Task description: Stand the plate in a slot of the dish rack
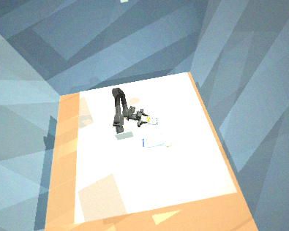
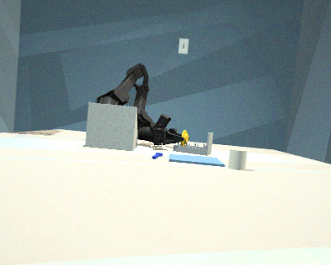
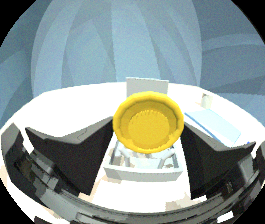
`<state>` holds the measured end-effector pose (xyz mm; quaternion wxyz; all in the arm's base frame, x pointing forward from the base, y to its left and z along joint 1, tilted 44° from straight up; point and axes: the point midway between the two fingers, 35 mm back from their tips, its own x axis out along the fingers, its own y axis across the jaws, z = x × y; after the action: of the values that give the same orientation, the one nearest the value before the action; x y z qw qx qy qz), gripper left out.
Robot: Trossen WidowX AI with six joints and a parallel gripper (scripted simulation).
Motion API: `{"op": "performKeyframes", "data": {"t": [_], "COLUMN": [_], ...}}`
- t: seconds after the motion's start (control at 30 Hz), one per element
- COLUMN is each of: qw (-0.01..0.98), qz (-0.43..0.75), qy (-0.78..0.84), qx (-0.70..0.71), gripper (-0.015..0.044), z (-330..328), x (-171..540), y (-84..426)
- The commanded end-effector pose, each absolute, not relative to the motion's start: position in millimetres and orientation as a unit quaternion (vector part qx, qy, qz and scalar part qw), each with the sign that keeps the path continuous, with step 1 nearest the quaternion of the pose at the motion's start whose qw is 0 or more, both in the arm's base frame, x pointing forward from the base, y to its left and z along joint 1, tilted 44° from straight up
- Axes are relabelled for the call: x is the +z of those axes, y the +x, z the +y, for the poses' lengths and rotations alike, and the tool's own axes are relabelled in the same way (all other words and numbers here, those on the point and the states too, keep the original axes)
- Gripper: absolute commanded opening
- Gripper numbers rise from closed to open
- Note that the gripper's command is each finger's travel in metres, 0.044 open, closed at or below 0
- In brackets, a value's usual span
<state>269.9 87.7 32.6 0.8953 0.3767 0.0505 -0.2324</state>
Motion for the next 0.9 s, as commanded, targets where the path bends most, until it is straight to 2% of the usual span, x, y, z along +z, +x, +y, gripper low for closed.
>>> {"op": "performKeyframes", "data": {"t": [0.0,0.1,0.6,0.87], "qw": [0.896,0.896,0.895,0.894], "qz": [0.051,0.051,0.050,0.052], "qy": [0.375,0.375,0.377,0.378], "qx": [-0.232,-0.232,-0.232,-0.234], "gripper": [0.0000,0.0000,0.0394,0.0400], "z": [87.6,87.6,87.8,82.1], "x": [32.9,32.9,33.1,41.8], "y": [269.8,269.8,270.0,272.1]}}
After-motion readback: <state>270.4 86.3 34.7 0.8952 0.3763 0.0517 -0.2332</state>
